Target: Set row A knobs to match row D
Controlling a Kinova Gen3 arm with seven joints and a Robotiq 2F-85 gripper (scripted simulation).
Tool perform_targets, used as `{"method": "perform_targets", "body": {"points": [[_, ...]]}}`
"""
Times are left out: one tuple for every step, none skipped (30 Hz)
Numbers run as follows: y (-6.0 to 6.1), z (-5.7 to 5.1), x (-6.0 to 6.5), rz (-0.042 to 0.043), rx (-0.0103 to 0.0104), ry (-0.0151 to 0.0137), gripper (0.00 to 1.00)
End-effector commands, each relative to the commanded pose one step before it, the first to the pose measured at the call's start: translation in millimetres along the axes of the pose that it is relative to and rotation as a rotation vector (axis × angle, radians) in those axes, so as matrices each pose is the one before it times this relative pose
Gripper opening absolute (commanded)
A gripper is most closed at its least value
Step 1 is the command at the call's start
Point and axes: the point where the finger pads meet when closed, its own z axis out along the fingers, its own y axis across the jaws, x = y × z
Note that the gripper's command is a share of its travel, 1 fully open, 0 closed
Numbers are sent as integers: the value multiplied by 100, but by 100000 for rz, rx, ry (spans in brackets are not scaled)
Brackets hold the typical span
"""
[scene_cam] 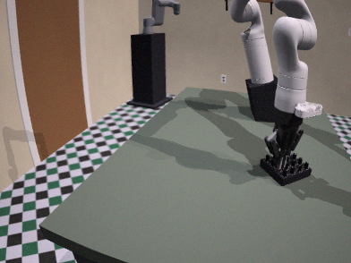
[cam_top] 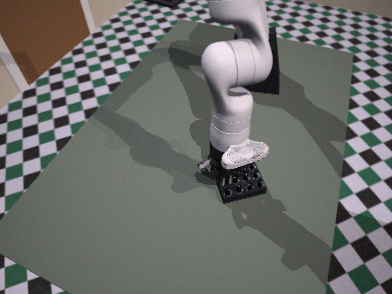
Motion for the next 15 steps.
{"method": "perform_targets", "body": {"points": [[46,-63,48,-3016,138,234,8],[0,0,0,-1798,0,0,8],[0,0,0,-1870,-1,0,8],[0,0,0,0,0,0,8],[0,0,0,0,0,0,8],[0,0,0,-1940,0,0,8],[0,0,0,-2008,0,0,8],[0,0,0,-2074,-1,0,8],[0,0,0,-2136,1,-1,8],[0,0,0,-2198,-1,0,8],[0,0,0,-2256,0,0,8],[0,0,0,-2311,0,0,8],[0,0,0,-2365,-1,0,8],[0,0,0,-2414,0,0,8],[0,0,0,-2459,0,0,8]]}}
